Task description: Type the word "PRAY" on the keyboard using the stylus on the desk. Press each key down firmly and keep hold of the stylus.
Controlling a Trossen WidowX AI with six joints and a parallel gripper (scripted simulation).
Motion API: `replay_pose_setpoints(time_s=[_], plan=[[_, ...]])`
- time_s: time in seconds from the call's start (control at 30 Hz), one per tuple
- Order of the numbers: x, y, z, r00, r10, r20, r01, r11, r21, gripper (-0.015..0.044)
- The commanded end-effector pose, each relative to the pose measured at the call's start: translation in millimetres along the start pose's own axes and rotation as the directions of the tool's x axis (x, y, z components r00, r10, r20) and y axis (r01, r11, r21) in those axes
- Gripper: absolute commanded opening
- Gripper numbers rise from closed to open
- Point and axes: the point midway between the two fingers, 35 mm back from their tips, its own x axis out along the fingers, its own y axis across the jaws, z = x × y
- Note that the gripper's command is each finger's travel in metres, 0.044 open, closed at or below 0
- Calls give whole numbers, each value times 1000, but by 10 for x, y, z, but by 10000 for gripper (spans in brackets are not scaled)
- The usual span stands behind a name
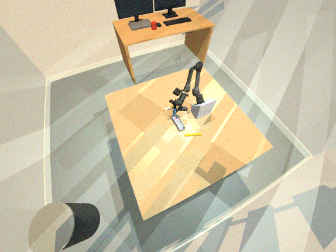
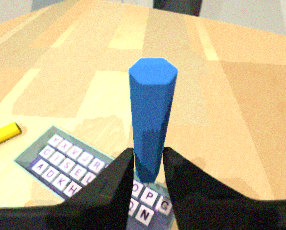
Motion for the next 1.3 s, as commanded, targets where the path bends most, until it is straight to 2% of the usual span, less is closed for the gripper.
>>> replay_pose_setpoints(time_s=[0.0,0.07,0.17,1.27], plan=[[3,2,-4,1000,1,0,-1,1000,0,78],[3,2,-4,1000,1,0,-1,1000,0,64],[20,18,4,1000,1,0,-1,1000,0,0],[292,597,209,1000,-11,3,11,1000,2,0]])
